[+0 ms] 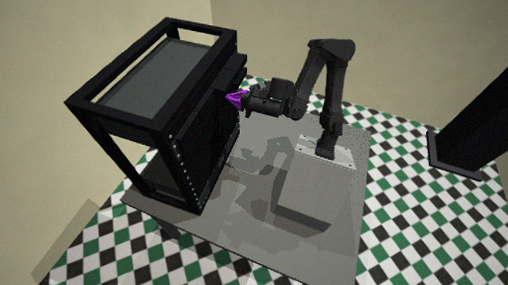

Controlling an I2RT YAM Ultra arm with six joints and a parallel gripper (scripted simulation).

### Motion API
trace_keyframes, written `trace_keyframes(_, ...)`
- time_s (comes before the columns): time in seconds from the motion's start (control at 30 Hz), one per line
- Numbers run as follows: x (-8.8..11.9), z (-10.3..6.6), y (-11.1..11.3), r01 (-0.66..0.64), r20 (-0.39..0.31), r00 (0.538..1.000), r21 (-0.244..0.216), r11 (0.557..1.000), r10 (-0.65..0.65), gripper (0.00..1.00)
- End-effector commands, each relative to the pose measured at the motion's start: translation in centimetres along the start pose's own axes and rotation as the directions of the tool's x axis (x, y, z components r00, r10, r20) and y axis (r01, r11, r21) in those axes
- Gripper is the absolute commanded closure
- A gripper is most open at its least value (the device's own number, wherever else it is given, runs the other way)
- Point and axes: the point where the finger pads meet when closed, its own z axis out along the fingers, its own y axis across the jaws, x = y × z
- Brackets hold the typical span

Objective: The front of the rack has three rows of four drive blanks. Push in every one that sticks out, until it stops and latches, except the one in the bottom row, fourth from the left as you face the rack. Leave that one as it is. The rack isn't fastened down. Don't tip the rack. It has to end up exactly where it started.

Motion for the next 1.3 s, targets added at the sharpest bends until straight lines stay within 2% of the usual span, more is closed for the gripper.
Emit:
trace_keyframes(0.0,0.58,0.98,1.93,-0.002,-0.026,1.0,-0.04,0.999,0.001,1.0)
trace_keyframes(0.3,0.56,0.99,1.94,-0.003,-0.025,1.0,-0.04,0.999,0.002,1.0)
trace_keyframes(0.53,-0.21,1.28,2.46,-0.011,-0.013,1.0,-0.047,0.999,0.011,1.0)
trace_keyframes(1.27,0.23,1.32,2.14,-0.004,-0.022,1.0,-0.04,0.999,0.003,1.0)
